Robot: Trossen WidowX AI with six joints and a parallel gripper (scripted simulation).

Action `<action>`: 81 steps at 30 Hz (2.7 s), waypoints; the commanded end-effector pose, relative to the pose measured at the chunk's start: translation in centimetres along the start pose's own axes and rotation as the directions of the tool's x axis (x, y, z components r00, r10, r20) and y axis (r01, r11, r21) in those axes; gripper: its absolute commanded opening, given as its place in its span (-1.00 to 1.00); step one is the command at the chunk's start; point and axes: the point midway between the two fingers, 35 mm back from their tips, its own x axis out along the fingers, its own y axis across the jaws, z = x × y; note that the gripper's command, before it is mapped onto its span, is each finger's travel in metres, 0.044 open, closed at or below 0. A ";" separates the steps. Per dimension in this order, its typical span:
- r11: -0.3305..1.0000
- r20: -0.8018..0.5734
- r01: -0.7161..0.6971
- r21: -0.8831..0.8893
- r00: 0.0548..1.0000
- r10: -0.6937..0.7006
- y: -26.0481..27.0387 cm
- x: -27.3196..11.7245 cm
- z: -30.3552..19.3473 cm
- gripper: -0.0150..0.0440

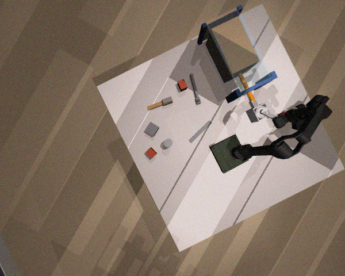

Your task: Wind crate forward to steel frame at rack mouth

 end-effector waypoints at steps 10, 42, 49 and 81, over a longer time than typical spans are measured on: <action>1.000 -0.006 -0.003 0.005 1.000 0.003 1.5 0.1 -1.4 -0.49; 1.000 -0.009 -0.005 0.006 1.000 0.005 3.6 0.0 -4.8 -0.49; 1.000 -0.010 -0.005 0.006 1.000 0.005 3.8 0.0 -5.6 -0.49; 1.000 -0.014 -0.005 0.006 1.000 0.005 4.0 -0.1 -9.7 -0.49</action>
